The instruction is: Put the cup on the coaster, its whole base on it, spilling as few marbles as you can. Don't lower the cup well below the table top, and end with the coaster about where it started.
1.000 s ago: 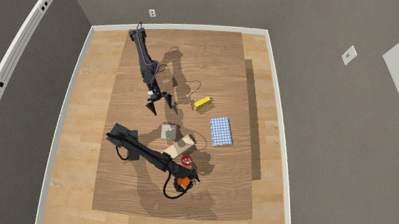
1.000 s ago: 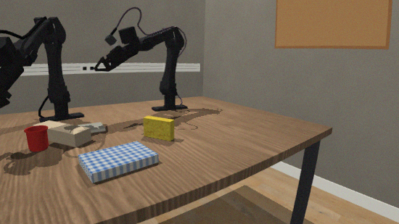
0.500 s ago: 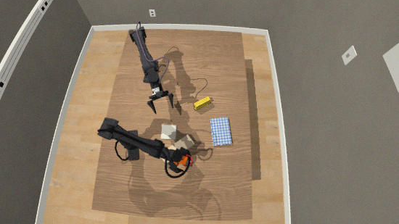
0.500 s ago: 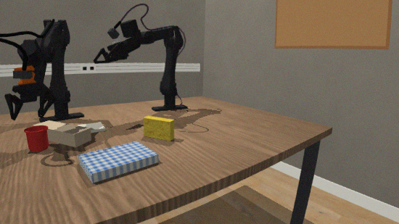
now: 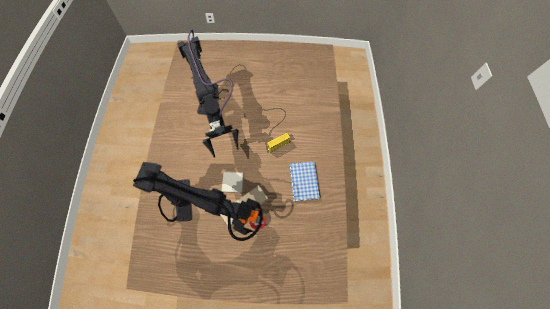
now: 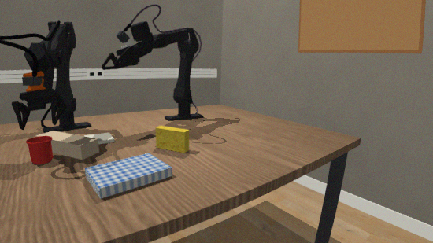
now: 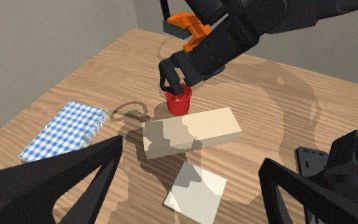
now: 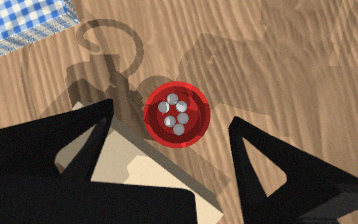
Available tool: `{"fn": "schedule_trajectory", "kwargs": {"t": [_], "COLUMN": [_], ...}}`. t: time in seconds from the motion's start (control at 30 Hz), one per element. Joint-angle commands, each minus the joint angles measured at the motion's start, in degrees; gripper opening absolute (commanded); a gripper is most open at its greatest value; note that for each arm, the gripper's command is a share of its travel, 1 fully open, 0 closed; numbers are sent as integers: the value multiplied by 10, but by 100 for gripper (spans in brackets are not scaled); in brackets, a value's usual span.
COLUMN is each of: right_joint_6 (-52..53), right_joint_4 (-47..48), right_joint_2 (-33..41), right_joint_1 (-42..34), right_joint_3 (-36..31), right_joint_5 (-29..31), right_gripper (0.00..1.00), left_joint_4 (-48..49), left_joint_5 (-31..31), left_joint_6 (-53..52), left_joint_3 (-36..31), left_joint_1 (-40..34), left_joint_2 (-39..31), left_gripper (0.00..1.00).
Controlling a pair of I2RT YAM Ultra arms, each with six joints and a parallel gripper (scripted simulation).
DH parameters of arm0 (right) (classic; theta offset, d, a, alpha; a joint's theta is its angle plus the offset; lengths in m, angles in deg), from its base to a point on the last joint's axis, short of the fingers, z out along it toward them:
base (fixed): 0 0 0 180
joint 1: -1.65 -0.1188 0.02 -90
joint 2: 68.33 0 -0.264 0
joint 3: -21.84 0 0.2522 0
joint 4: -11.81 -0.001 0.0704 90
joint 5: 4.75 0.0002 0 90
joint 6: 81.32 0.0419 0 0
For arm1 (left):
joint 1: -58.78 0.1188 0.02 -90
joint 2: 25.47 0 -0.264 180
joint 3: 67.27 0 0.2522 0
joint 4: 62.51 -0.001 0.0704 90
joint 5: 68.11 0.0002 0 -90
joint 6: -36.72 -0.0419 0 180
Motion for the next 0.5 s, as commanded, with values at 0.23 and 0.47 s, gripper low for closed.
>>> {"fn": "schedule_trajectory", "kwargs": {"t": [0.23, 0.47], "right_joint_6": [-99, -180], "right_joint_4": [-146, -272], "right_joint_2": [-31, -119], "right_joint_1": [-6, -12], "right_joint_3": [68, 188], "right_joint_5": [-13, -15], "right_gripper": [95, 95], "left_joint_4": [-11, -11], "left_joint_5": [4, 4], "left_joint_6": [4, 4], "left_joint_3": [12, 12], "left_joint_1": [1, 1], "left_joint_2": [3, 3], "left_gripper": [100, 100]}}
